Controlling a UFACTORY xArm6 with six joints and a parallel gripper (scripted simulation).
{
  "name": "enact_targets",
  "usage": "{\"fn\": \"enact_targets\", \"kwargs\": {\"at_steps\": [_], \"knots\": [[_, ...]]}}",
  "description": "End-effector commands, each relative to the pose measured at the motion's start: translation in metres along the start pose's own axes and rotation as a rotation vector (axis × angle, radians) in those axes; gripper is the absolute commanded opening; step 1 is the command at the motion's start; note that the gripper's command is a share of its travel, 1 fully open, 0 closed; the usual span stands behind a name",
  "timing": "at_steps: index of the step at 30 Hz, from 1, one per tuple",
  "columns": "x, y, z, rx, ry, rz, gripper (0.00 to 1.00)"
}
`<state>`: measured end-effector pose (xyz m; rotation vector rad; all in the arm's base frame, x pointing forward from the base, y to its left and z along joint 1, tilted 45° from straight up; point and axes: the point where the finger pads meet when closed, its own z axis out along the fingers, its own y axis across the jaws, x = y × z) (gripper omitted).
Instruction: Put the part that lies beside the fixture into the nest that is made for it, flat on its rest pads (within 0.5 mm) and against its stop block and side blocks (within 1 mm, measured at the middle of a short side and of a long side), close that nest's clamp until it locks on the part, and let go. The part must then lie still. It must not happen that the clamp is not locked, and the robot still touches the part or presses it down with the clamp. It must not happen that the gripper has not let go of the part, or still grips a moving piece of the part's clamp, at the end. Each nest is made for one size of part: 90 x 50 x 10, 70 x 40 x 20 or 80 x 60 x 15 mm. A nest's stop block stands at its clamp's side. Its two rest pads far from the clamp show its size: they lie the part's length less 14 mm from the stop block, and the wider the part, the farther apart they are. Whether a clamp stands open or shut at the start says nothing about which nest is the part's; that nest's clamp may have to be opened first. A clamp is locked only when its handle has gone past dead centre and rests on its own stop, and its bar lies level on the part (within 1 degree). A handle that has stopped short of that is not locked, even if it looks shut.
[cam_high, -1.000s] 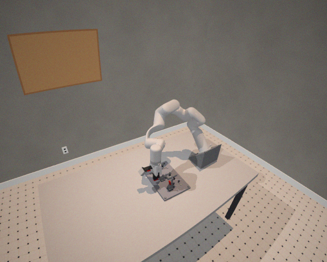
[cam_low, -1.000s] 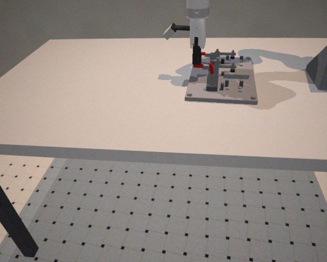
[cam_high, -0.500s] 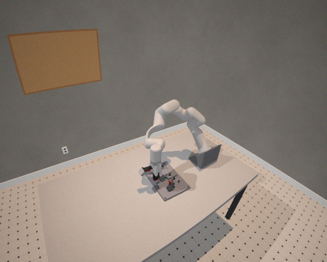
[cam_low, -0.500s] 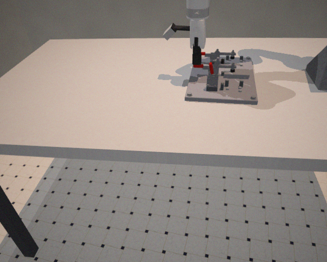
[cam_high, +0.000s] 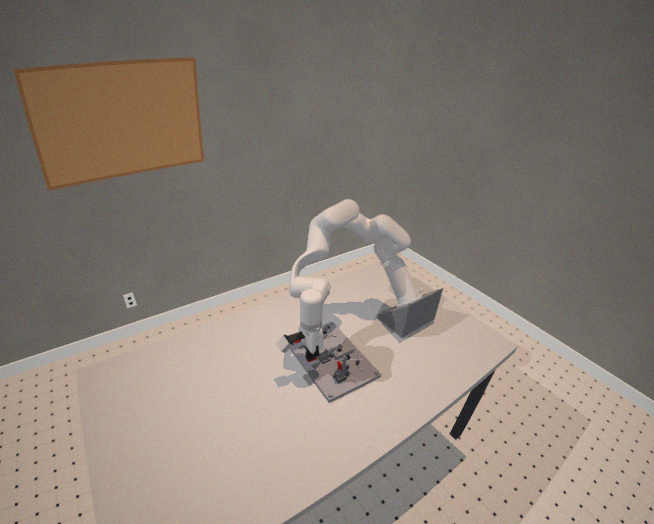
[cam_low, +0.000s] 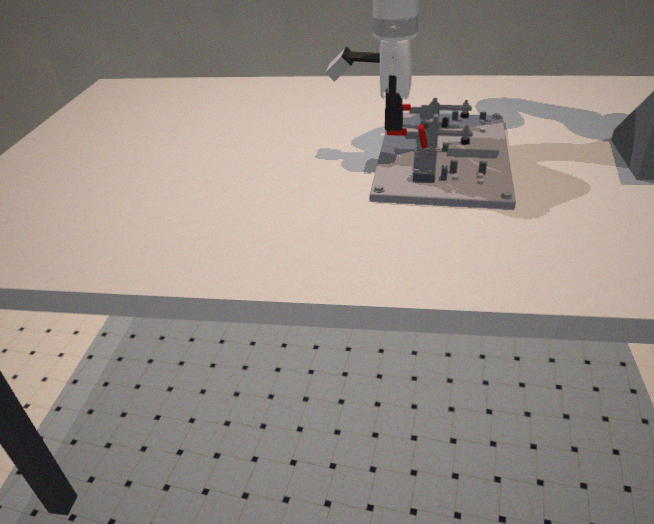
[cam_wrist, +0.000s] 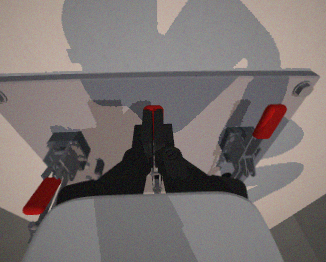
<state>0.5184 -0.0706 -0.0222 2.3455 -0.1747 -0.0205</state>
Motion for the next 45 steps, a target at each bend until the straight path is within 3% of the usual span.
{"fn": "enact_targets", "kwargs": {"at_steps": [1,26,34,45], "knots": [[0.001,0.000,-0.002,0.001,0.004,0.001,0.00],[0.001,0.000,-0.002,0.001,0.004,0.001,0.00],[0.001,0.000,-0.013,0.001,0.004,0.001,0.00],[0.001,0.000,-0.048,0.001,0.004,0.001,0.00]]}}
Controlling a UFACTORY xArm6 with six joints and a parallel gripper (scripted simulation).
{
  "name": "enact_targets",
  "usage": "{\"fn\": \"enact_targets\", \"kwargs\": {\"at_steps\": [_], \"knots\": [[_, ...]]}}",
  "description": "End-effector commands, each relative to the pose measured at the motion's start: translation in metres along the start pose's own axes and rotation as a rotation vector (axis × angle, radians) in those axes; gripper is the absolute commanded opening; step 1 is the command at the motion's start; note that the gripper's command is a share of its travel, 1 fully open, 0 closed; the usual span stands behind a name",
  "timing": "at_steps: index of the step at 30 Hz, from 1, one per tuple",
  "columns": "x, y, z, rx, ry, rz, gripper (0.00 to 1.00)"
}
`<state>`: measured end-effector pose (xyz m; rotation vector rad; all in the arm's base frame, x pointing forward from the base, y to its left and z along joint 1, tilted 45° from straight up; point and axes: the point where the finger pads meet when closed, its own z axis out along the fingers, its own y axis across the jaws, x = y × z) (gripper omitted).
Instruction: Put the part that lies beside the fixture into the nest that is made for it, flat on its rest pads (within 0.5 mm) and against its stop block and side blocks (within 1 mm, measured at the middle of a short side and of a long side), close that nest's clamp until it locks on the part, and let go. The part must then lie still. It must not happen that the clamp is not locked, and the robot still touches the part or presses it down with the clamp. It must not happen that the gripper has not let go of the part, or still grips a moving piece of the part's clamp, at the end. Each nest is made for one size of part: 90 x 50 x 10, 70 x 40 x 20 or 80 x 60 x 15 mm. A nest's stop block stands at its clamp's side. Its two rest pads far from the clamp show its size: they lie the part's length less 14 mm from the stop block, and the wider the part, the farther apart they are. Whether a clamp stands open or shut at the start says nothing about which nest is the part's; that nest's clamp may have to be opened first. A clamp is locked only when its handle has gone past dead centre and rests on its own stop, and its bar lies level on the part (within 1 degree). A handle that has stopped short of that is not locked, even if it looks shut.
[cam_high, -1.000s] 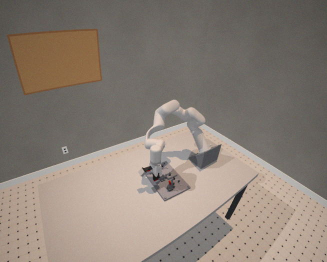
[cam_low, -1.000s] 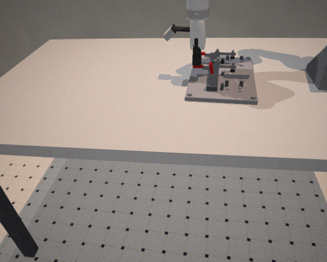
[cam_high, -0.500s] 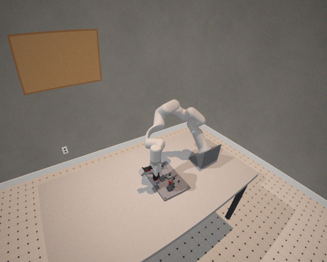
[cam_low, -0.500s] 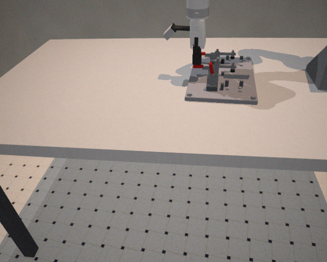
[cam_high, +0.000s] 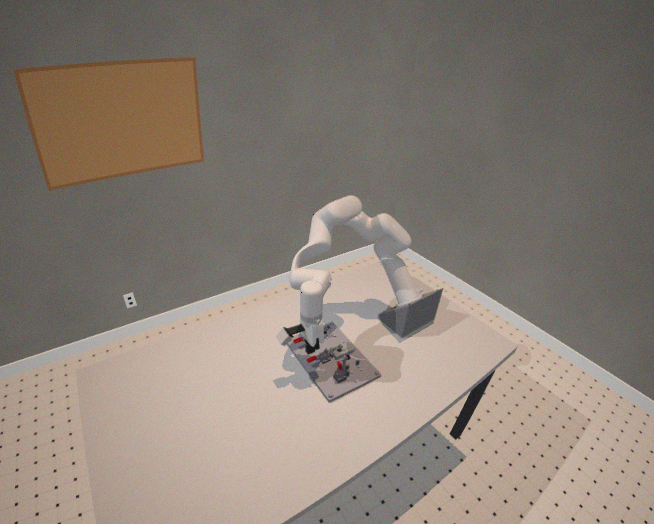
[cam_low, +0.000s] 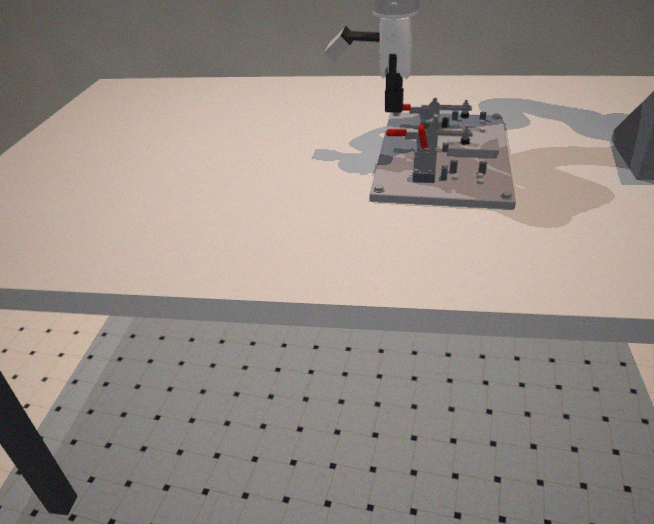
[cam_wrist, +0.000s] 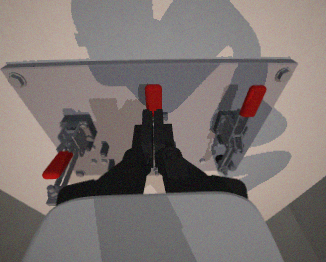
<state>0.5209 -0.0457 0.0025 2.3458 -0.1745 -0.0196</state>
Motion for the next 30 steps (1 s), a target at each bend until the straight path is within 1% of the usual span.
{"fn": "enact_targets", "kwargs": {"at_steps": [1,4,6,13,30], "knots": [[0.001,0.000,-0.015,0.001,0.003,0.001,0.00],[0.001,0.000,-0.023,0.001,0.003,0.001,0.00],[0.001,0.000,-0.023,0.001,0.003,0.001,0.00],[0.001,0.000,-0.033,0.001,0.003,0.001,0.00],[0.001,0.000,-0.035,0.001,0.003,0.001,0.00]]}}
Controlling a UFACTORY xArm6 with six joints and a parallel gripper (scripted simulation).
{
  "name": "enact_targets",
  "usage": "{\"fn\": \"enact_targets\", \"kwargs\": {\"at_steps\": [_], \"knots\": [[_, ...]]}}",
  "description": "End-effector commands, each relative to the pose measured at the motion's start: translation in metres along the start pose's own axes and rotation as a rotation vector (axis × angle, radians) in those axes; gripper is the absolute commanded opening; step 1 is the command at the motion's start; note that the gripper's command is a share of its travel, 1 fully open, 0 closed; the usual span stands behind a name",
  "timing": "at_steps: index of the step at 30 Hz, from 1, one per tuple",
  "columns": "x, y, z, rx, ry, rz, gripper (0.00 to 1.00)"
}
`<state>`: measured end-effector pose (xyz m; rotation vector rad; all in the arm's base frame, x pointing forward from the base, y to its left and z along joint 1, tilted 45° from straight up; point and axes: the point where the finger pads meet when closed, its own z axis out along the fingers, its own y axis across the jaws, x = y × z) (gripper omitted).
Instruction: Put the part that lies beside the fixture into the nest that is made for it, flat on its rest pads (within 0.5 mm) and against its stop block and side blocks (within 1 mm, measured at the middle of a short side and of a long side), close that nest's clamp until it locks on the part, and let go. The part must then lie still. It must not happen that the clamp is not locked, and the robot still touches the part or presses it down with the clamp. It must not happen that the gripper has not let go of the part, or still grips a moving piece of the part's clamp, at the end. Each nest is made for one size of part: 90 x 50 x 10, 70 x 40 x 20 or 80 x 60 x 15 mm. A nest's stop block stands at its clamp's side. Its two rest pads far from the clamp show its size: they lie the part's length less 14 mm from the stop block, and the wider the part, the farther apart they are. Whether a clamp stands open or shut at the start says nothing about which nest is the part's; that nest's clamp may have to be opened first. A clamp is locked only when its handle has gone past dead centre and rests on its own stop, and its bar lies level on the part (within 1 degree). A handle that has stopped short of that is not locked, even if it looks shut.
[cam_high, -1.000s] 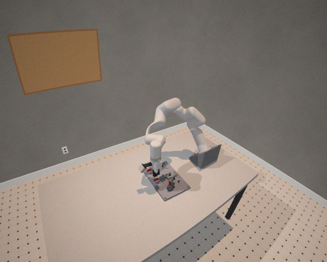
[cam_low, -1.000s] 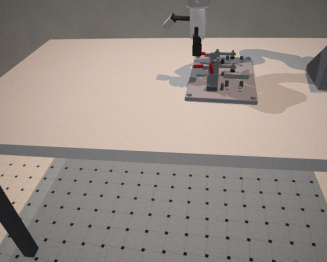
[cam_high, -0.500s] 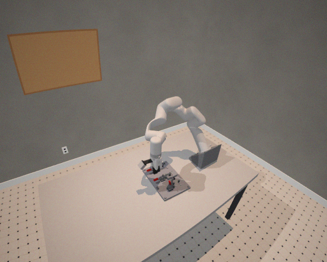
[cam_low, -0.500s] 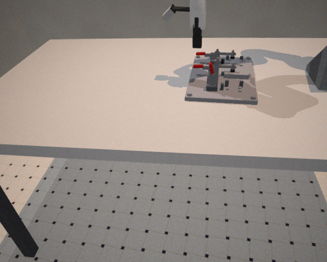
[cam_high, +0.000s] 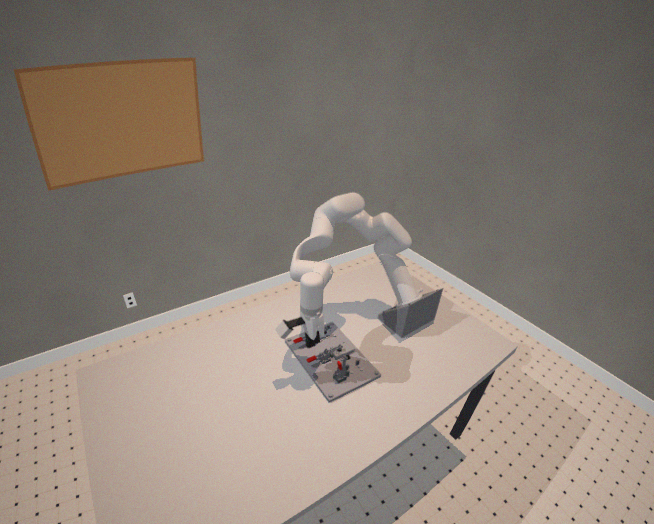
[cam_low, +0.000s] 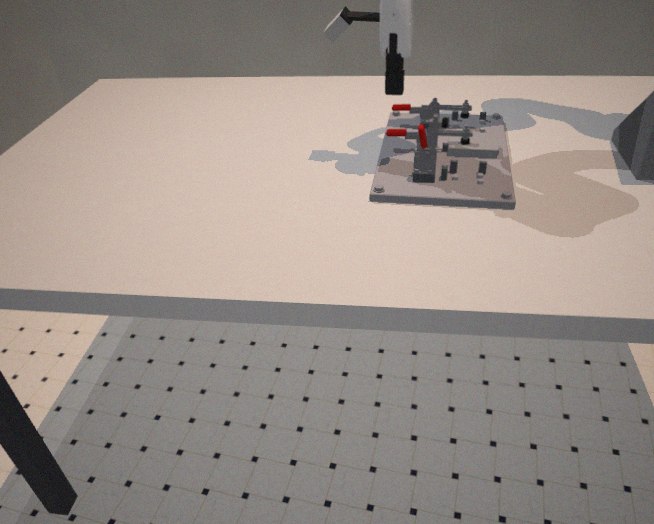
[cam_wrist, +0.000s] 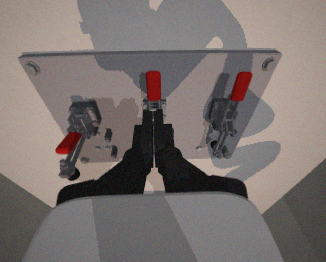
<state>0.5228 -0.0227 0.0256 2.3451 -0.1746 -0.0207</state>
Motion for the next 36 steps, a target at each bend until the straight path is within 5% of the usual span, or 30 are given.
{"fn": "enact_targets", "kwargs": {"at_steps": [1,33,34,36], "knots": [[0.0012,-0.0001,-0.0019,0.002,0.004,0.001,0.00],[0.0012,-0.0001,-0.0019,0.002,0.004,0.001,0.00],[0.0012,-0.0001,-0.0019,0.002,0.004,0.001,1.00],[0.0012,-0.0001,-0.0019,0.002,0.004,0.001,1.00]]}}
